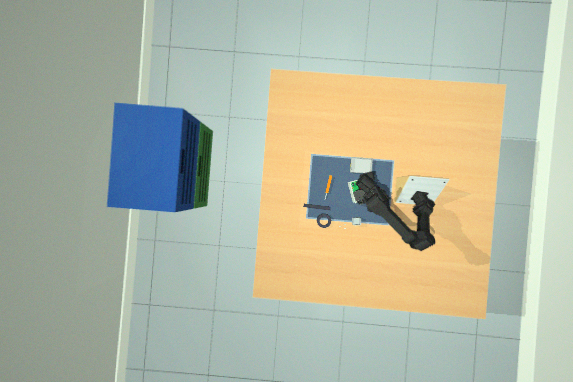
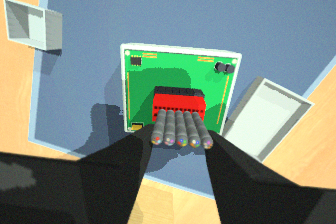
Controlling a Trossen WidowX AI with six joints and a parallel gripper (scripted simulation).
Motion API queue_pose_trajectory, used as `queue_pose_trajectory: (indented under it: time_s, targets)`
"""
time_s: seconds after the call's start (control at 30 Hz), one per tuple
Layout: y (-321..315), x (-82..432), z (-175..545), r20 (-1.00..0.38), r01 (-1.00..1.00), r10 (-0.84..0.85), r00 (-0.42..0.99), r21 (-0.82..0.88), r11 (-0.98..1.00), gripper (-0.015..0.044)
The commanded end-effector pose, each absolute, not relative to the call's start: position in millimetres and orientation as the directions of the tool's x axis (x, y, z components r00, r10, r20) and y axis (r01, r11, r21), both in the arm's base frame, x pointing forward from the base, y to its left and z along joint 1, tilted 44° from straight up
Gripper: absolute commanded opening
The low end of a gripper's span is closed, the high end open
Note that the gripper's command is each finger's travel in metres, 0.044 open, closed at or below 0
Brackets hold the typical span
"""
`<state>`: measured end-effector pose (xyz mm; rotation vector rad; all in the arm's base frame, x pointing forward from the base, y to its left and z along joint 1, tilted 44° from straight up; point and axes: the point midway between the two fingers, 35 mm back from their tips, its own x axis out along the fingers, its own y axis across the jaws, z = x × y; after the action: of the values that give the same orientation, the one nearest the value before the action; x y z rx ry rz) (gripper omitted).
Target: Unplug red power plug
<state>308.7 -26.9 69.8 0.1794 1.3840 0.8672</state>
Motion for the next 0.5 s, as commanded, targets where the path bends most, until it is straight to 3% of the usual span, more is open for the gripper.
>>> queue_pose_trajectory:
  time_s: [0.0, 0.47]
  targets:
    - [-39.6, 309.5, 83.0, -0.77, -0.426, 0.637, -0.036, 0.588, 0.687, 0.0]
    - [-42.9, 311.9, 78.6, -0.727, -0.423, 0.684, -0.066, 0.641, 0.64, 0.0]
